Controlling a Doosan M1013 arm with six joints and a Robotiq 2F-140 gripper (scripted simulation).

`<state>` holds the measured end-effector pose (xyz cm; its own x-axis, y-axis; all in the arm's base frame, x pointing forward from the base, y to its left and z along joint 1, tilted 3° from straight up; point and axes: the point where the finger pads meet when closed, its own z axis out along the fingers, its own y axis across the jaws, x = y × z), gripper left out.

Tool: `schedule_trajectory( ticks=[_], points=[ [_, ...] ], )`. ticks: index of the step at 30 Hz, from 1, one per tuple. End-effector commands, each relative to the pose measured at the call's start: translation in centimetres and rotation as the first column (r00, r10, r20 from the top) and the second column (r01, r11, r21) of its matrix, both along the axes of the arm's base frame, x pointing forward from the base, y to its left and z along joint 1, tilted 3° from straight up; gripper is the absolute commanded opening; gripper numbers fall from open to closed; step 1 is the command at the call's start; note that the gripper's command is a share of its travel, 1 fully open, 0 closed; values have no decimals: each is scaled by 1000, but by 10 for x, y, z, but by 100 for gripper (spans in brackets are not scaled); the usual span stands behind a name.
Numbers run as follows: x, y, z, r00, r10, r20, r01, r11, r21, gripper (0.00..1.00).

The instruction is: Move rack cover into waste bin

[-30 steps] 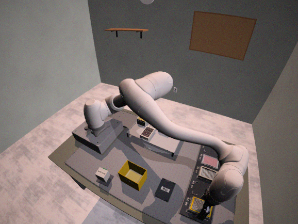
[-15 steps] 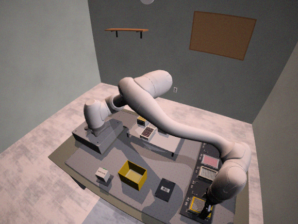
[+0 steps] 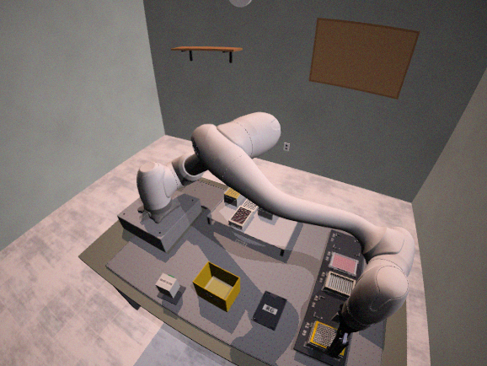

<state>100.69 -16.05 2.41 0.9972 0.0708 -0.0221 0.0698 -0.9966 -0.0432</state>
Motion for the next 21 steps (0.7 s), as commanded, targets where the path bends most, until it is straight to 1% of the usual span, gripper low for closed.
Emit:
schedule_trajectory(
  ticks=[1, 16, 18, 21],
  points=[
    [0, 0, 2, 1000, 0, 0, 0, 1000, 0, 77],
    [1, -1, 27, 1000, 0, 0, 0, 1000, 0, 77],
    [1, -1, 27, 1000, 0, 0, 0, 1000, 0, 77],
    [1, -1, 32, 1000, 0, 0, 0, 1000, 0, 77]
  ],
)
